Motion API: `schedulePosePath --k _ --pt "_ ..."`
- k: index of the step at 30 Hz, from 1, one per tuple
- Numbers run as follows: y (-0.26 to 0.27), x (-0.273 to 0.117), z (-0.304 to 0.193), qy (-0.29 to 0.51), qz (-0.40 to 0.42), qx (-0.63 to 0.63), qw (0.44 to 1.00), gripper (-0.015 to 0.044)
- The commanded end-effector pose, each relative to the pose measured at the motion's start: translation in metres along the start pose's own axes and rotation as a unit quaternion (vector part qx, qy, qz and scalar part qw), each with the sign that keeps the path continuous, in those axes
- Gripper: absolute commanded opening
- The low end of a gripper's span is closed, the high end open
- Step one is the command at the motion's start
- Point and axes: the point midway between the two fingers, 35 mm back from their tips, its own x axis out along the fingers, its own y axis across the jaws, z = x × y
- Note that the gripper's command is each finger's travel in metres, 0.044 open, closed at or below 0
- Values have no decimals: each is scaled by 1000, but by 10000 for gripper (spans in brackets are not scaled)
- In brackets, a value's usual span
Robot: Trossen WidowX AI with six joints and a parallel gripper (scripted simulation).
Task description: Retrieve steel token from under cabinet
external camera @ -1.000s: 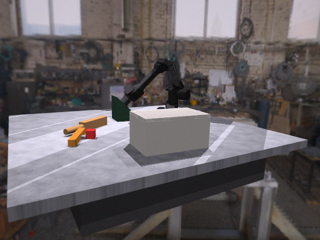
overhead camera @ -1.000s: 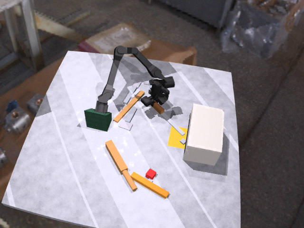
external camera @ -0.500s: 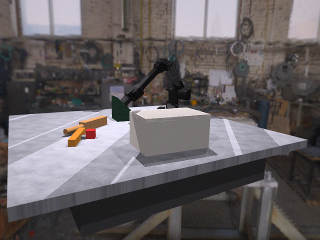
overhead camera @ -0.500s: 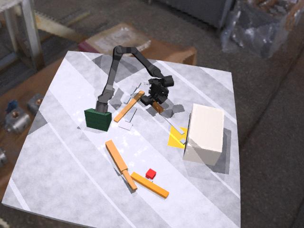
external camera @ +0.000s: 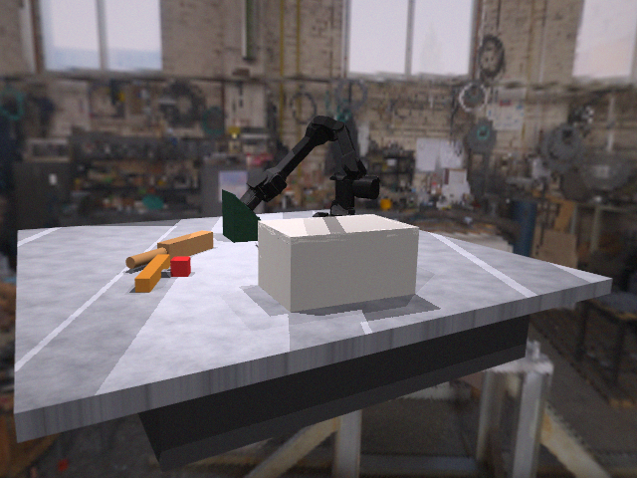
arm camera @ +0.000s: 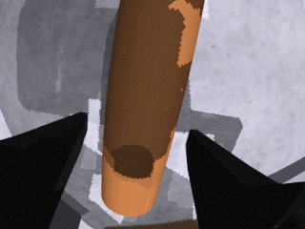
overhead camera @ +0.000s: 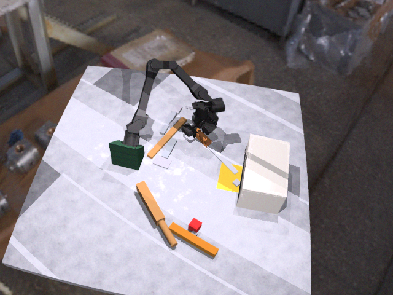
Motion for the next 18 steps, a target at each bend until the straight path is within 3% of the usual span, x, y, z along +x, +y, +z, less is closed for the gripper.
schedulePosePath --k 1,5,10,18 --pt "0 0 0 2 1 -1 1000 270" --pt "0 3 -1 2 1 -2 1000 270" --pt "0 1 0 0 0 -2 1000 139" --pt "0 1 0 0 0 -2 1000 85"
